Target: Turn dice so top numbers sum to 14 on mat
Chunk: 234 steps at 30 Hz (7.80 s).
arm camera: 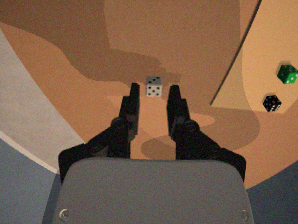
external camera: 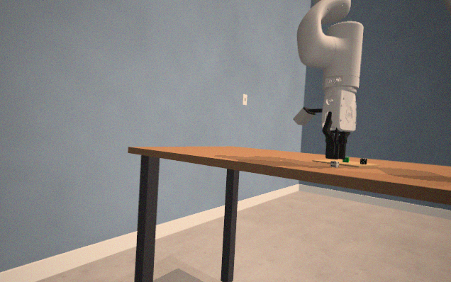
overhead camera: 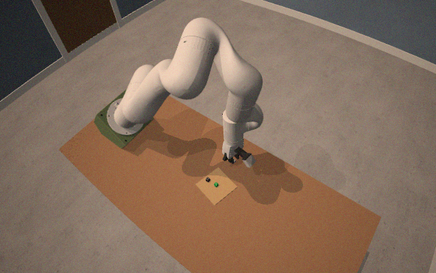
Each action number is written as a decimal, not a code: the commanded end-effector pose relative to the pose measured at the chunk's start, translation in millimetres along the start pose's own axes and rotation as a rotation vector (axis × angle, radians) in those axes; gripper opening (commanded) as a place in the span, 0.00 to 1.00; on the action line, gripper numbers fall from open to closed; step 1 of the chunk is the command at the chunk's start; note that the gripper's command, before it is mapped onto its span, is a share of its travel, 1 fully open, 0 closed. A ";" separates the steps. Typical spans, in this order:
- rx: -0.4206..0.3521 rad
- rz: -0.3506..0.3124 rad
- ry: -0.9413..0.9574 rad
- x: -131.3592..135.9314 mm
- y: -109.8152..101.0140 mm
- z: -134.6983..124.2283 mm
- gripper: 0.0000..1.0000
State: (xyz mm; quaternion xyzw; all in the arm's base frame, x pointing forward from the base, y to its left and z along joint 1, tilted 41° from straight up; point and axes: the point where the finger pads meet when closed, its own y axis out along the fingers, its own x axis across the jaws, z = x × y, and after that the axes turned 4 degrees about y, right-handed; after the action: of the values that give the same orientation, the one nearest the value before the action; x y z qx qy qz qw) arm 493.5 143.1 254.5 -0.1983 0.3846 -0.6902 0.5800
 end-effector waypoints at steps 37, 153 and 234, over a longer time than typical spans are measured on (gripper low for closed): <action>0.001 0.001 0.000 -0.8 -0.3 0.9 0.31; 0.001 0.001 0.000 -0.8 19.7 0.9 0.11; -0.068 -0.009 -0.149 85.8 -76.9 50.1 0.11</action>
State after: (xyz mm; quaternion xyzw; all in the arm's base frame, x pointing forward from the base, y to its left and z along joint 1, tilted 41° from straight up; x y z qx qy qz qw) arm 452.0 72.3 322.1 -0.2467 0.3615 -0.6773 0.5913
